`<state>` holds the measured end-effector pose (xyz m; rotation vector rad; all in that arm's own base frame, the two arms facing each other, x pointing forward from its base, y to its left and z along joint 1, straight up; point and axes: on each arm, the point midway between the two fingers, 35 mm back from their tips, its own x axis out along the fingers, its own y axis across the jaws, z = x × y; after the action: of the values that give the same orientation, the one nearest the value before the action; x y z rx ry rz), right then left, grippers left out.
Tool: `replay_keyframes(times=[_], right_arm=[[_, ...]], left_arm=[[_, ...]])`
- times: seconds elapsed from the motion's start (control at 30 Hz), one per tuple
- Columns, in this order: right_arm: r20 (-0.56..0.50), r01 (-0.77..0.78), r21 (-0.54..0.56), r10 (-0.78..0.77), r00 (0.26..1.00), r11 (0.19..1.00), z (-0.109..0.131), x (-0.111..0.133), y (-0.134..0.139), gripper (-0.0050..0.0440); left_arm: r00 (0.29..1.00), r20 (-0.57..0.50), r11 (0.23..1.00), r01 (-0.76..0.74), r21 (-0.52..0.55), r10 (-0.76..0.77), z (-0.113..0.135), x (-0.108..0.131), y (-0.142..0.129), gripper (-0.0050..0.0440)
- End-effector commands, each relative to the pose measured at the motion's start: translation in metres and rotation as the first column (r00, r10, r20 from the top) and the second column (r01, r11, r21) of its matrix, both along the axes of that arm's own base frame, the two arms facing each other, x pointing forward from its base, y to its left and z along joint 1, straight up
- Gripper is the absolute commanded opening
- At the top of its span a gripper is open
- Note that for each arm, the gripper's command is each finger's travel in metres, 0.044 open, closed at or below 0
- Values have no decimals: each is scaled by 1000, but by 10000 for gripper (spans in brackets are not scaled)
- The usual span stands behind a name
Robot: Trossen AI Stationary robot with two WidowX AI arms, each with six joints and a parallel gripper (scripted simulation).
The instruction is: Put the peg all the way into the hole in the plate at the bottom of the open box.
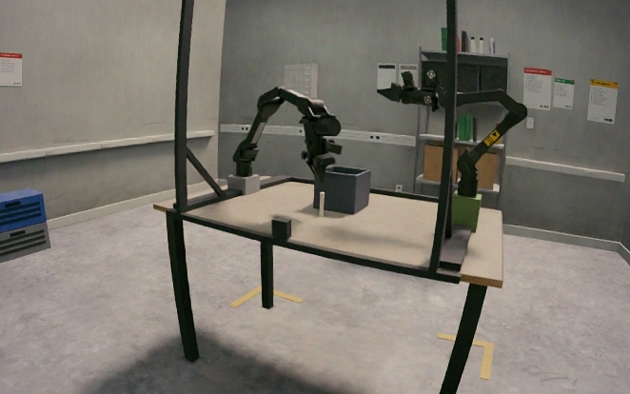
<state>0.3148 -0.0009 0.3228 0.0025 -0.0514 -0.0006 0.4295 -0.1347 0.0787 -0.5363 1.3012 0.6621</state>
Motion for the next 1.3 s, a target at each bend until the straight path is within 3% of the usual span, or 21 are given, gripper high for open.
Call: replay_keyframes(times=[0.0,0.2,0.33,0.57,0.6,0.67,0.7,0.8,1.27], right_arm=[[23,-2,-4,2,1000,1000,9,-2,0,126],[23,-2,-4,2,1000,1000,9,-2,0,126],[23,-2,-4,2,1000,1000,9,-2,0,126],[23,-2,-4,2,1000,1000,9,-2,0,126],[23,-2,-4,2,1000,1000,9,-2,0,126],[23,-2,-4,2,1000,1000,9,-2,0,126],[22,-2,-4,2,1000,1000,8,-2,0,126],[23,-2,-4,2,1000,1000,9,-2,0,126],[22,-2,-4,2,1000,1000,8,-2,0,126]], left_arm=[[999,43,1000,5,-10,-5,19,-3,-1,125],[998,63,1000,2,-21,-1,25,4,-2,125],[1000,10,1000,3,-4,-3,-7,0,2,125],[1000,16,1000,4,-7,-4,-17,3,3,125],[999,41,1000,5,-15,-4,-4,5,2,125],[999,41,1000,5,-15,-4,-4,5,2,125],[1000,15,1000,4,-7,-4,-20,3,4,125],[1000,12,1000,4,-6,-3,-28,2,5,125],[1000,31,1000,4,-13,-3,-38,8,7,125]])
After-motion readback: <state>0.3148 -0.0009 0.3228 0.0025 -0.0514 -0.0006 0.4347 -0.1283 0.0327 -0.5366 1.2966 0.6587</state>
